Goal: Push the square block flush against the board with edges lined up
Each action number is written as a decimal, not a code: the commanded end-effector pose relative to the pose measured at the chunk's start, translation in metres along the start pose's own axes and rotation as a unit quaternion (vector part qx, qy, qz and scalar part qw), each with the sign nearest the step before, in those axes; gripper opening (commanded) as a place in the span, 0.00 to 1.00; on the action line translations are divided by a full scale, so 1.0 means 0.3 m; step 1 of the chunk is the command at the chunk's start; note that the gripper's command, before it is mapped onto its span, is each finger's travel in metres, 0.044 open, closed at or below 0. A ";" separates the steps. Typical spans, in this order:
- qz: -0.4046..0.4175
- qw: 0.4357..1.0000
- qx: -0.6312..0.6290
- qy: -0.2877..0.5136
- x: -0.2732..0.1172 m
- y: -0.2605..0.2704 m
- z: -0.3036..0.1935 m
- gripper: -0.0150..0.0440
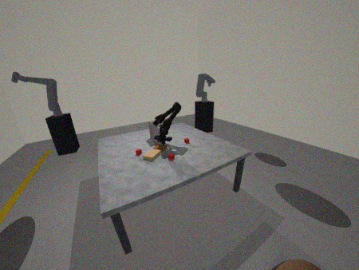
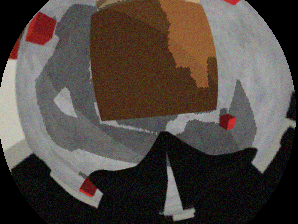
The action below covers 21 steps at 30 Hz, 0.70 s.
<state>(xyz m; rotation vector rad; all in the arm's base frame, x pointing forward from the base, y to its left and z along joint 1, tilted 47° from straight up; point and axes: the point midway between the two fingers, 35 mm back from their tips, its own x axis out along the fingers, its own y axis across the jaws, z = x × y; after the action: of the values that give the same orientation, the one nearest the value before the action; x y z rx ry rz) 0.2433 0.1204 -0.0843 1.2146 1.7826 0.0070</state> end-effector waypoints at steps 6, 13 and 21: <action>0.009 1.000 0.003 -0.004 -0.002 0.012 0.039 0.25; 0.009 1.000 0.003 -0.005 -0.002 0.016 0.077 0.25; 0.008 1.000 0.002 -0.006 -0.003 0.018 0.121 0.25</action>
<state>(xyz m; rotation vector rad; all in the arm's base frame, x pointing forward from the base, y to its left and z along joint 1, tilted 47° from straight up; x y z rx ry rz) 0.2678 0.1090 -0.0982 1.2315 1.7689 0.0053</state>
